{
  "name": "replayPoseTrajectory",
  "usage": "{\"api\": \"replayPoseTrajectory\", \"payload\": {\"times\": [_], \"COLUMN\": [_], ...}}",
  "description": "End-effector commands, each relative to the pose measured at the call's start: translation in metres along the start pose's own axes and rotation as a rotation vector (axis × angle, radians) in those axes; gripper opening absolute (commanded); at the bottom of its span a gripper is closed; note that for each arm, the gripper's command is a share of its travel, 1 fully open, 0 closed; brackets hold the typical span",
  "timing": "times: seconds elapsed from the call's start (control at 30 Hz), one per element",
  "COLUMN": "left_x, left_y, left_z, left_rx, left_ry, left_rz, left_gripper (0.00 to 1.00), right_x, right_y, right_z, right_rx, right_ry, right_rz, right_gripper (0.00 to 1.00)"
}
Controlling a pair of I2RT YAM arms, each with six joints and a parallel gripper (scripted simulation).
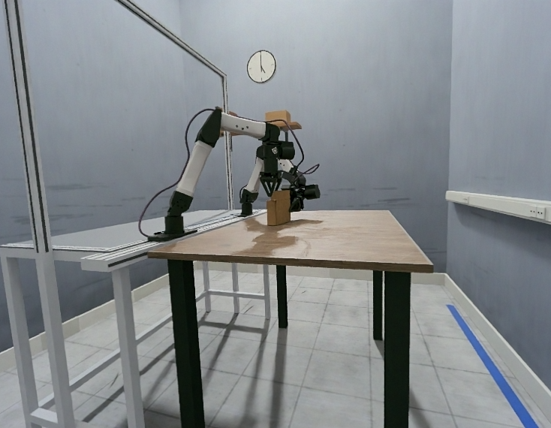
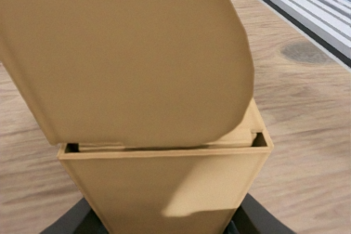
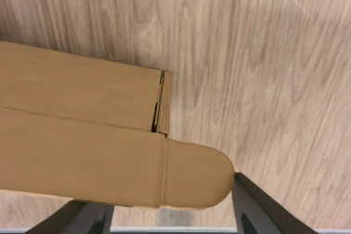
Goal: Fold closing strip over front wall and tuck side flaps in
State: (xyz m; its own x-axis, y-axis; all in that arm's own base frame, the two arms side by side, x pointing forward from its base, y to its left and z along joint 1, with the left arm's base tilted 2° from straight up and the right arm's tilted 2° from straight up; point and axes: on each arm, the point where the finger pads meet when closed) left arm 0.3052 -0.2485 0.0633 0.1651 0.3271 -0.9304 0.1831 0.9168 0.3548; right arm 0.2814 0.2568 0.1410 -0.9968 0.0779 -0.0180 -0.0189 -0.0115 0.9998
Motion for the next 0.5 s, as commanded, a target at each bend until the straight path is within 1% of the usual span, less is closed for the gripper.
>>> {"api": "replayPoseTrajectory", "payload": {"times": [0.0, 0.37, 0.47], "left_x": [-0.0076, -0.0076, -0.0076], "left_y": [0.001, 0.001, 0.001], "left_z": [0.0031, 0.0031, 0.0031], "left_rx": [-0.007, -0.007, -0.007], "left_ry": [-0.025, -0.025, -0.025], "left_rz": [-0.002, -0.002, -0.002], "left_gripper": [0.45, 0.45, 0.45], "right_x": [-0.0049, 0.0022, 0.0025], "right_y": [-0.0059, -0.0134, -0.0058], "right_z": [0.0116, 0.0081, 0.0083], "right_rx": [-0.028, -0.005, -0.022], "right_ry": [-0.023, -0.06, -0.074], "right_rz": [-0.002, 0.019, 0.005], "right_gripper": [0.54, 0.54, 0.54]}}
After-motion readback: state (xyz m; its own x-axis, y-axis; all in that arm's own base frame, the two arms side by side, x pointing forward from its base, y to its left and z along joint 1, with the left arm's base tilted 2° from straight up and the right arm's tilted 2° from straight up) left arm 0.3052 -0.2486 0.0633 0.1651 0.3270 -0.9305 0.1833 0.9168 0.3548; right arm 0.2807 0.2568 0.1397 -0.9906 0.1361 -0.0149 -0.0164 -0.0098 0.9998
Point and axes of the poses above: on each arm, the point where the finger pads meet when closed, its own y axis back along the fingers, its own z axis across the jaws, x = y × z, and after that the axes turned 4 degrees about -y, right-handed
